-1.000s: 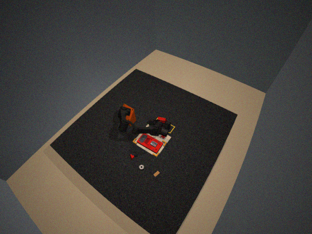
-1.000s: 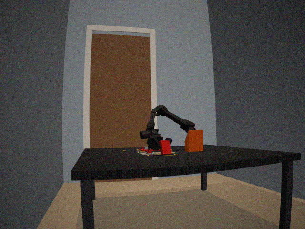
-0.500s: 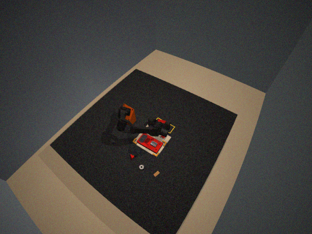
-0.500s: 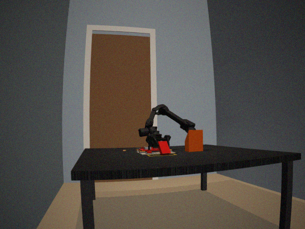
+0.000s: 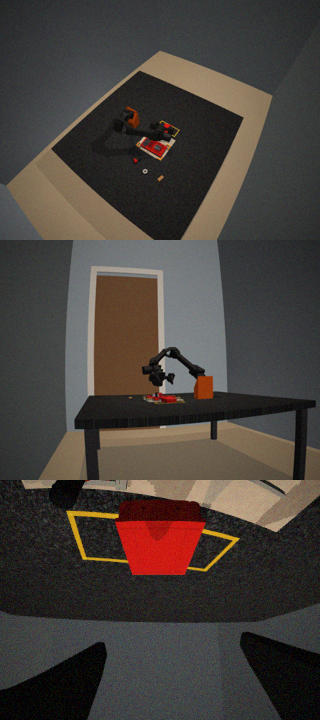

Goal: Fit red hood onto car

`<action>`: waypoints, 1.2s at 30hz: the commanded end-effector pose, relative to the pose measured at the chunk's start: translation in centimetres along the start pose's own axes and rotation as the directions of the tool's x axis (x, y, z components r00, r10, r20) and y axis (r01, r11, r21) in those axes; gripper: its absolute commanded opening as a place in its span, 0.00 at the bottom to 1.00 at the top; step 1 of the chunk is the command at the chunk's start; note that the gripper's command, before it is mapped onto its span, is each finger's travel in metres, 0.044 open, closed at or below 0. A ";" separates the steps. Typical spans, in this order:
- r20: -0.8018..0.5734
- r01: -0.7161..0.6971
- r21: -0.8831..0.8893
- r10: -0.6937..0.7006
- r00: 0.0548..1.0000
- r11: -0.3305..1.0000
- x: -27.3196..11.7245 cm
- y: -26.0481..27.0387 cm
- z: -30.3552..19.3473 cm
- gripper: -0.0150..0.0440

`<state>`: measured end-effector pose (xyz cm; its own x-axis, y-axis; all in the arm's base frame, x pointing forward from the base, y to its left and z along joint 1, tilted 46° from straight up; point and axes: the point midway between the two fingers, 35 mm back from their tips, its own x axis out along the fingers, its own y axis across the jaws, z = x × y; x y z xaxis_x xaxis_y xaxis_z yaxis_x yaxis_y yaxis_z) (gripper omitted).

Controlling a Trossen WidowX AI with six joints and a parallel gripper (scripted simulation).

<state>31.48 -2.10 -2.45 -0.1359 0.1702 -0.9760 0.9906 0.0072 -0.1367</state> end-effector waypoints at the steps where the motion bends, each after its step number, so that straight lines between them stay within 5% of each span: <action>1: -0.001 0.002 -0.002 -0.002 1.000 1.000 0.0 -0.1 0.0 1.00; 3: -0.001 0.002 -0.002 -0.002 1.000 1.000 0.0 -0.1 0.0 1.00; 9: -0.001 0.002 -0.002 -0.002 1.000 1.000 0.0 -0.1 0.0 0.73; 15: 0.305 0.109 0.072 -0.126 0.944 0.991 3.3 -0.4 -0.3 1.00; 23: 0.786 0.007 0.061 -0.052 0.616 0.998 6.2 0.4 -1.8 1.00; 36: 0.815 -0.013 0.044 -0.029 0.579 0.999 6.4 0.6 -1.9 1.00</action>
<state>31.24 1.10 -8.34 -0.1204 -0.7006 -0.7033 0.9904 -0.0362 -0.1335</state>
